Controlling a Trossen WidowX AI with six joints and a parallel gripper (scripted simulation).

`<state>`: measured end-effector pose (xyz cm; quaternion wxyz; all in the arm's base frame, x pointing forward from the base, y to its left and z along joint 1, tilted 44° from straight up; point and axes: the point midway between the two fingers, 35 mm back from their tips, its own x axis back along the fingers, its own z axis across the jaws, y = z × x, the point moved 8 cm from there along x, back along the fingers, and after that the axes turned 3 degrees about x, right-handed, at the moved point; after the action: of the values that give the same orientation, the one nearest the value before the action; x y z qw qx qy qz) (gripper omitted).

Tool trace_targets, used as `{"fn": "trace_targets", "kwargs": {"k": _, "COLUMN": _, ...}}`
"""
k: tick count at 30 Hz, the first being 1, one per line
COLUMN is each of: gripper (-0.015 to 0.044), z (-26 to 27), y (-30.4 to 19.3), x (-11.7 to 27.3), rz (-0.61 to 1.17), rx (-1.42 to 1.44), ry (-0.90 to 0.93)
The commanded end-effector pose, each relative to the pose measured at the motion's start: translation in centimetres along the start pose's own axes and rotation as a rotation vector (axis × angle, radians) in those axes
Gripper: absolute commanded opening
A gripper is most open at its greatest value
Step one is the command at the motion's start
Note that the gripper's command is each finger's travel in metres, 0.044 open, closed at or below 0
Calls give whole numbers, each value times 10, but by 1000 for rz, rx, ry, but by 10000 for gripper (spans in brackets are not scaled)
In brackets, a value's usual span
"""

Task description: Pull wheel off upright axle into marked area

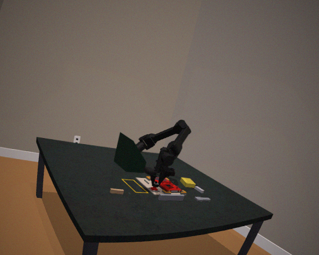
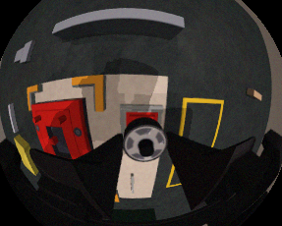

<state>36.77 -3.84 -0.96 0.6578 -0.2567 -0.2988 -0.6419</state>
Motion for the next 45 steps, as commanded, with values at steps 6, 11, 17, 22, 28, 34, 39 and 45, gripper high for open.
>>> {"fn": "trace_targets", "kwargs": {"k": 6, "gripper": 0, "z": -1, "y": 1, "x": 6, "rz": -1, "rx": 1, "ry": -2}}
{"fn": "trace_targets", "kwargs": {"k": 11, "gripper": 0, "z": -1, "y": 1, "x": 7, "rz": -1, "rx": 0, "ry": -2}}
{"fn": "trace_targets", "kwargs": {"k": 17, "gripper": 0, "z": -1, "y": 1, "x": 9, "rz": 0, "rx": 0, "ry": -2}}
{"fn": "trace_targets", "kwargs": {"k": 22, "gripper": 0, "z": -1, "y": 1, "x": 11, "rz": 0, "rx": -1, "ry": -2}}
{"fn": "trace_targets", "kwargs": {"k": 28, "gripper": 0, "z": -1, "y": 1, "x": 13, "rz": 0, "rx": -1, "ry": -2}}
{"fn": "trace_targets", "kwargs": {"k": 34, "gripper": 0, "z": -1, "y": 1, "x": 15, "rz": 1, "rx": -2, "ry": -1}}
{"fn": "trace_targets", "kwargs": {"k": 39, "gripper": 0, "z": -1, "y": 1, "x": 17, "rz": 1, "rx": -2, "ry": -1}}
{"fn": "trace_targets", "kwargs": {"k": 45, "gripper": 0, "z": -1, "y": 1, "x": 18, "rz": 1, "rx": -3, "ry": -1}}
